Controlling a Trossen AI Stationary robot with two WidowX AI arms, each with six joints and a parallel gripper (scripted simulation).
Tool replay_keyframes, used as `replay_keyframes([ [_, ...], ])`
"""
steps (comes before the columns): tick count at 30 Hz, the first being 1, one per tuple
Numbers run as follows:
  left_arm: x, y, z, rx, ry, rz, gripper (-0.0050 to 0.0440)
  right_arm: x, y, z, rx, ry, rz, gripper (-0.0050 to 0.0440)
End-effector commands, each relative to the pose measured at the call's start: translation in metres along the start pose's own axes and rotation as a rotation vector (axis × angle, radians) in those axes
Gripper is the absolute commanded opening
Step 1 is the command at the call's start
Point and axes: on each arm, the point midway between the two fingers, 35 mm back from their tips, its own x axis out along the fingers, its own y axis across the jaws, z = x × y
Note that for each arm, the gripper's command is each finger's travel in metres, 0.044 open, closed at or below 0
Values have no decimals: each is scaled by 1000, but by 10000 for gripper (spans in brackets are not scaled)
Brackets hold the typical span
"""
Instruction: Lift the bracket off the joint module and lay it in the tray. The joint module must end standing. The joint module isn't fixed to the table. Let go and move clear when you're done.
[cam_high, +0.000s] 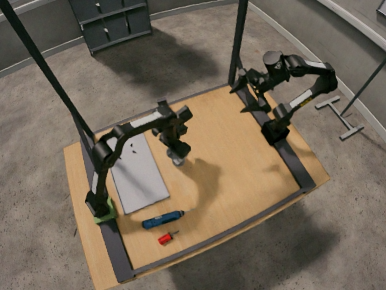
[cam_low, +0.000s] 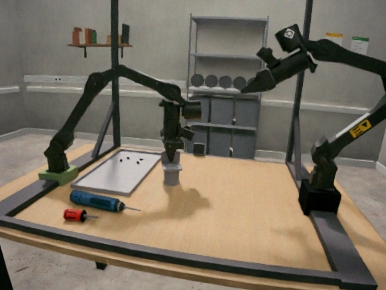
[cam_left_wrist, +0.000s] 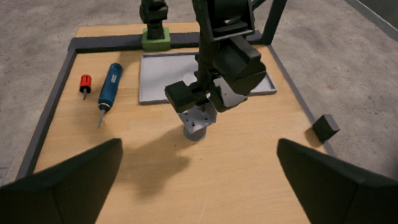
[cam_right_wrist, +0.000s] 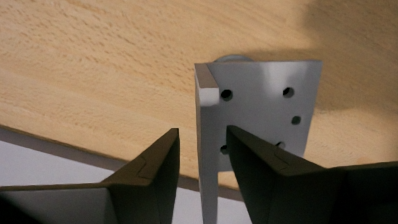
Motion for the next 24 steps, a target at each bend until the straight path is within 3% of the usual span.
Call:
replay_keyframes([
  [1,-4,0,6,-1,-20,-1,440,-3,-1,2,-2,-15,-7,111],
  [16,-4,0,6,-1,-20,-1,440,-12,0,4,-1,-37,-5,11],
  [24,-4,0,6,-1,-20,-1,440,-12,0,4,-1,-37,-5,0],
])
